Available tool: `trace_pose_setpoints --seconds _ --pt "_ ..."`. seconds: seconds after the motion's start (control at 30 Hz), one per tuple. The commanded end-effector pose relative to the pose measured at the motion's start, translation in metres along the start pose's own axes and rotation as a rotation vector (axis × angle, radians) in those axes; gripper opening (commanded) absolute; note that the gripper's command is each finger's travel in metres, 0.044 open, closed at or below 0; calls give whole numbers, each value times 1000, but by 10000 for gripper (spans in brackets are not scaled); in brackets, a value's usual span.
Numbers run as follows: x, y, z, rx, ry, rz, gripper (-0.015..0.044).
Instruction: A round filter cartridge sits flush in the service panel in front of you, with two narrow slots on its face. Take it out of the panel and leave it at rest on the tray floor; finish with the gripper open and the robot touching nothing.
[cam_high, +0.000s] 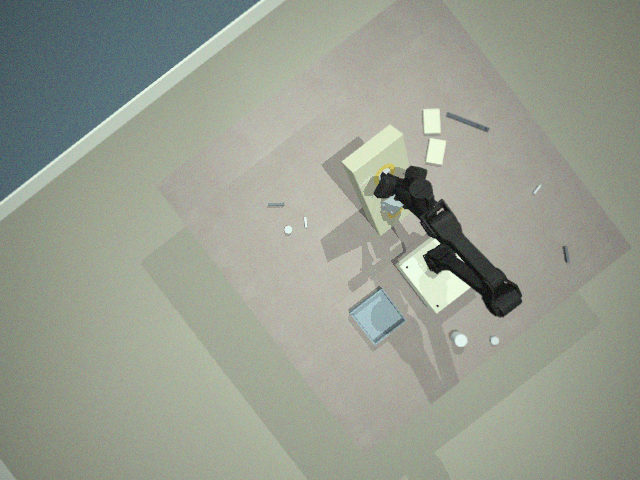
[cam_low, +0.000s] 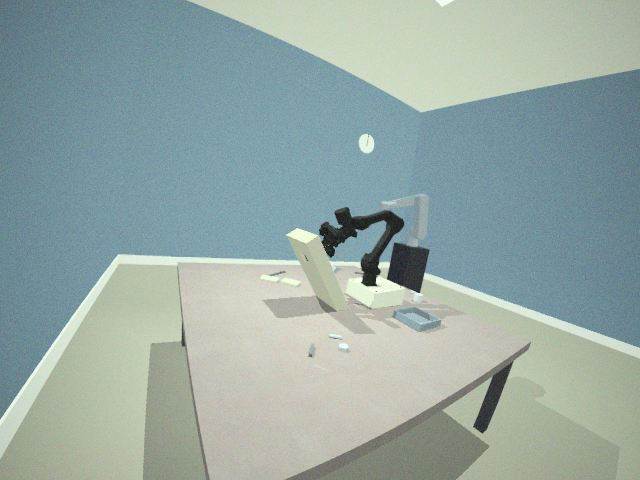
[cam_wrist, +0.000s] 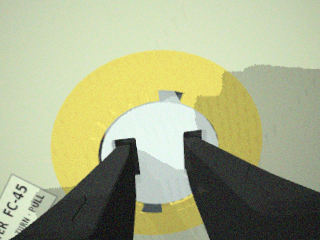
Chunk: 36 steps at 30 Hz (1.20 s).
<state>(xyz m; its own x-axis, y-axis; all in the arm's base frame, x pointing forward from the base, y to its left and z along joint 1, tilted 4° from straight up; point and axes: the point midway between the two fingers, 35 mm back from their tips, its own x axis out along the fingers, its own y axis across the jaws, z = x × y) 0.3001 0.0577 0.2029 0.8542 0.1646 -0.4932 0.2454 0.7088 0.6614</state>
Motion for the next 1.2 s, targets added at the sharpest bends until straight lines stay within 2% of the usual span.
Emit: trace_pose_setpoints --seconds 0.0,0.63,0.93,1.0,1.17 --pt "4 -1 -1 5 5 -5 98" --pt "9 -1 -1 5 5 -4 98" --pt "5 0 0 0 1 -1 38" --pt "5 0 0 0 1 -1 0" --pt "7 -1 -1 -83 3 -3 0"
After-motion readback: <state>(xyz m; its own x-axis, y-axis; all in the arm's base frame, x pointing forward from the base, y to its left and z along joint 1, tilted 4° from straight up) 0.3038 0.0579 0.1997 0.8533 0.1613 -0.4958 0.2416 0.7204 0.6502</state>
